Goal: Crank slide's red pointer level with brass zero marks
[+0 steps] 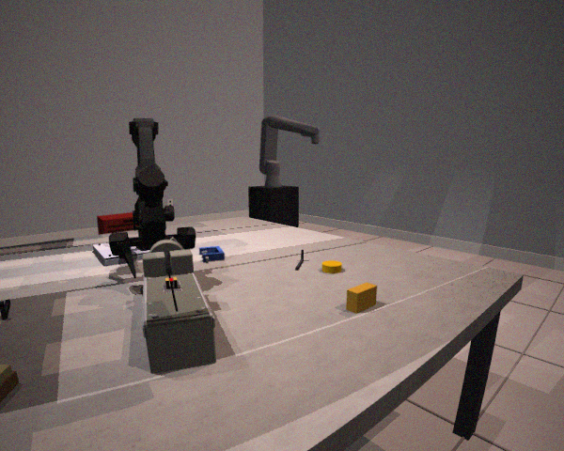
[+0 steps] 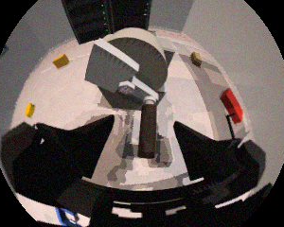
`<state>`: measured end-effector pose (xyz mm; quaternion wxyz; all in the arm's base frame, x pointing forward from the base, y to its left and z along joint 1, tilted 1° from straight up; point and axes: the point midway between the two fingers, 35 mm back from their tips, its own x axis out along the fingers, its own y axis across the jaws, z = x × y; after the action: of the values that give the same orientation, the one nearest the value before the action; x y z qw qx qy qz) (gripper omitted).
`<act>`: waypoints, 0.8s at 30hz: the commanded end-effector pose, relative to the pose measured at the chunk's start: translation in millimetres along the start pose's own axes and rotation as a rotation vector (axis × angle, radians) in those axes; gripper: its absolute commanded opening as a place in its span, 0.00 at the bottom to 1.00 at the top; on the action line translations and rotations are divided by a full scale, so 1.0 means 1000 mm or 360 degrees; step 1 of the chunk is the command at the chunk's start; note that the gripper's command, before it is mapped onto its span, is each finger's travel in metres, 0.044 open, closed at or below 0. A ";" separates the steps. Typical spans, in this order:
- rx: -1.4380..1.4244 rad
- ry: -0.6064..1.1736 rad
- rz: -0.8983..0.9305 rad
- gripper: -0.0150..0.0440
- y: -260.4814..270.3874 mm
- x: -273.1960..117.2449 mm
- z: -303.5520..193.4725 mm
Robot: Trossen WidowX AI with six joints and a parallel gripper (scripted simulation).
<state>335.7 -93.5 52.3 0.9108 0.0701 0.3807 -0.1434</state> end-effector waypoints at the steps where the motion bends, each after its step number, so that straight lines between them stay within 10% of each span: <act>1: 0.0001 -0.0024 0.0002 1.00 0.000 -0.010 0.014; 24: 0.0002 -0.0013 -0.0001 1.00 0.001 -0.094 0.098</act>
<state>341.6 -97.1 166.1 0.9094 0.0712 0.3829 -0.1459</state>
